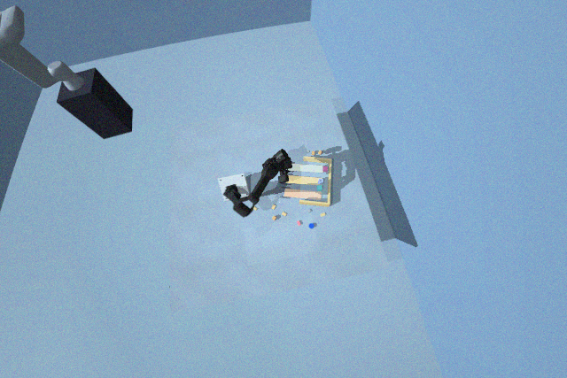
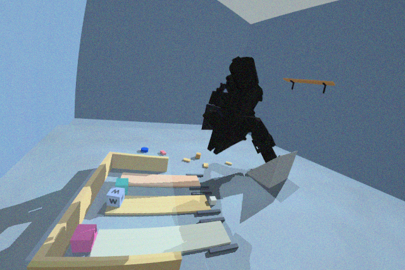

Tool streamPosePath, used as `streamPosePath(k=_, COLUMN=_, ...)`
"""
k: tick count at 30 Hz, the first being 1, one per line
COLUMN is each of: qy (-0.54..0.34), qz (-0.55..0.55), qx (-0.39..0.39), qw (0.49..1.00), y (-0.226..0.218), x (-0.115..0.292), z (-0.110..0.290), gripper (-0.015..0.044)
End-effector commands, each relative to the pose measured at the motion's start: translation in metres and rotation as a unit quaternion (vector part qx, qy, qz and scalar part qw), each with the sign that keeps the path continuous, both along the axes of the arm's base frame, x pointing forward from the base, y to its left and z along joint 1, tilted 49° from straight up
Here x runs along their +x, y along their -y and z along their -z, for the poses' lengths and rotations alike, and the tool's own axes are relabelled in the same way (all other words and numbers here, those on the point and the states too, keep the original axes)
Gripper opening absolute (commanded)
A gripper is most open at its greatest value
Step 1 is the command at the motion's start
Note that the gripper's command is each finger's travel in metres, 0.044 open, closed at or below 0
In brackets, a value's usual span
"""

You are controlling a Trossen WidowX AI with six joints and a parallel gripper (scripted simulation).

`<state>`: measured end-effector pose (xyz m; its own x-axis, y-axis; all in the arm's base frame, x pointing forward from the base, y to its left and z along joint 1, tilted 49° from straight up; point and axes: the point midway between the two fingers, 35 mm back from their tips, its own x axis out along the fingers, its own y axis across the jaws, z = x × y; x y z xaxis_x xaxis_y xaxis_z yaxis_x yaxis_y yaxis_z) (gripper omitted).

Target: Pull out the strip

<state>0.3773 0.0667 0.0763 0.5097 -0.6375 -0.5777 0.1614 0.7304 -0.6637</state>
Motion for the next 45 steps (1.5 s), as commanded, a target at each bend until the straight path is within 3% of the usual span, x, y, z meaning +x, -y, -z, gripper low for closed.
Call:
streamPosePath(k=1, qy=-0.039, qz=0.073, qx=0.013, qw=0.996, y=0.016, x=0.012, z=0.014, gripper=0.0006)
streamPosePath(k=11, qy=-0.120, qz=0.278, qx=0.017, qw=0.953, y=0.062, x=0.020, z=0.044, gripper=0.0000)
streamPosePath(k=45, qy=-0.121, qz=0.281, qx=0.017, qw=0.952, y=0.096, x=0.017, z=0.077, gripper=0.0000)
